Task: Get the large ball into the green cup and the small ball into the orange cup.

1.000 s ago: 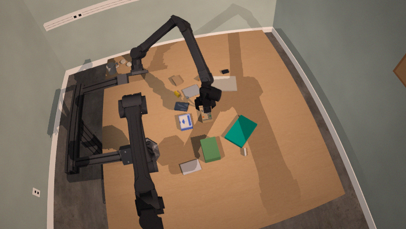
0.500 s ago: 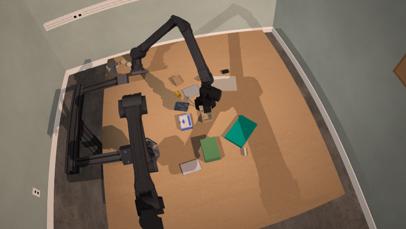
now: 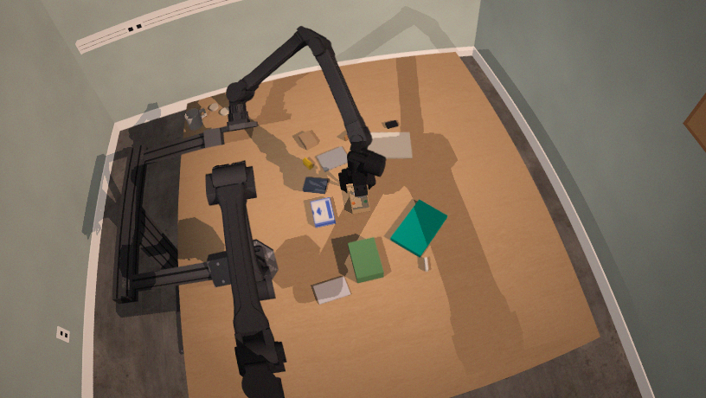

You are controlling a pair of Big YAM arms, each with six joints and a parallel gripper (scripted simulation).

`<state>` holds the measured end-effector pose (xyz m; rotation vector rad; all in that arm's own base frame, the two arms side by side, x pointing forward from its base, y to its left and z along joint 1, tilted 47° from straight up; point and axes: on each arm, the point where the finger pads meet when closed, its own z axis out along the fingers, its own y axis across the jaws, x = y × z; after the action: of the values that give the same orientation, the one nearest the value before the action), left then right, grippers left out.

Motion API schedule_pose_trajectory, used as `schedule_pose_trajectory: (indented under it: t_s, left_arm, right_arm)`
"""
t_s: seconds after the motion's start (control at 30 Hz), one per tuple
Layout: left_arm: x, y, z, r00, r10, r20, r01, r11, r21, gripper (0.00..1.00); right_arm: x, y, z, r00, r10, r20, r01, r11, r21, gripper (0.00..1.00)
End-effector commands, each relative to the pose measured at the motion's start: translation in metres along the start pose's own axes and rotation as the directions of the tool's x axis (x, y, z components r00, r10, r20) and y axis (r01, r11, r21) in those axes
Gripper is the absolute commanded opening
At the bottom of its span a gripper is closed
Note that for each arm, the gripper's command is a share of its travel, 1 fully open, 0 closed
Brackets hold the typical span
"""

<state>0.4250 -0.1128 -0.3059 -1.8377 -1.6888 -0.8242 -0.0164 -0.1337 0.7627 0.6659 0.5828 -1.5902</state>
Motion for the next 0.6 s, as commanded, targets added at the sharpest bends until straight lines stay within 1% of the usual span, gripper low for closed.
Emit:
schedule_pose_trajectory:
  t_s: [0.0, 0.2, 0.43, 0.5, 0.53, 0.57]
  left_arm:
    - [-0.011, 0.015, -0.014, 1.0, -0.005, 0.01, 0.005, 0.999, -0.034, 0.86]
    - [-0.011, 0.015, -0.01, 1.0, -0.007, 0.011, 0.007, 0.999, -0.032, 0.86]
    - [-0.003, 0.019, 0.005, 1.0, -0.027, 0.013, 0.027, 0.999, -0.019, 0.86]
    - [-0.003, 0.019, 0.005, 1.0, -0.027, 0.013, 0.027, 0.999, -0.019, 0.86]
    - [-0.01, 0.021, -0.009, 1.0, -0.011, 0.018, 0.012, 0.999, -0.044, 0.86]
    - [-0.01, 0.019, -0.003, 1.0, -0.011, 0.016, 0.012, 0.999, -0.039, 0.86]
  right_arm:
    - [-0.008, -0.001, -0.007, 1.0, -0.01, 0.012, 0.01, 1.0, 0.002, 1.0]
    - [-0.008, -0.001, -0.007, 1.0, -0.01, 0.012, 0.01, 1.0, 0.002, 1.0]
    - [-0.008, -0.001, -0.007, 1.0, -0.01, 0.012, 0.01, 1.0, 0.002, 1.0]
    - [-0.008, -0.001, -0.007, 1.0, -0.01, 0.012, 0.01, 1.0, 0.002, 1.0]
    - [-0.008, -0.001, -0.007, 1.0, -0.01, 0.012, 0.01, 1.0, 0.002, 1.0]
    - [-0.008, -0.001, -0.007, 1.0, -0.01, 0.012, 0.01, 1.0, 0.002, 1.0]
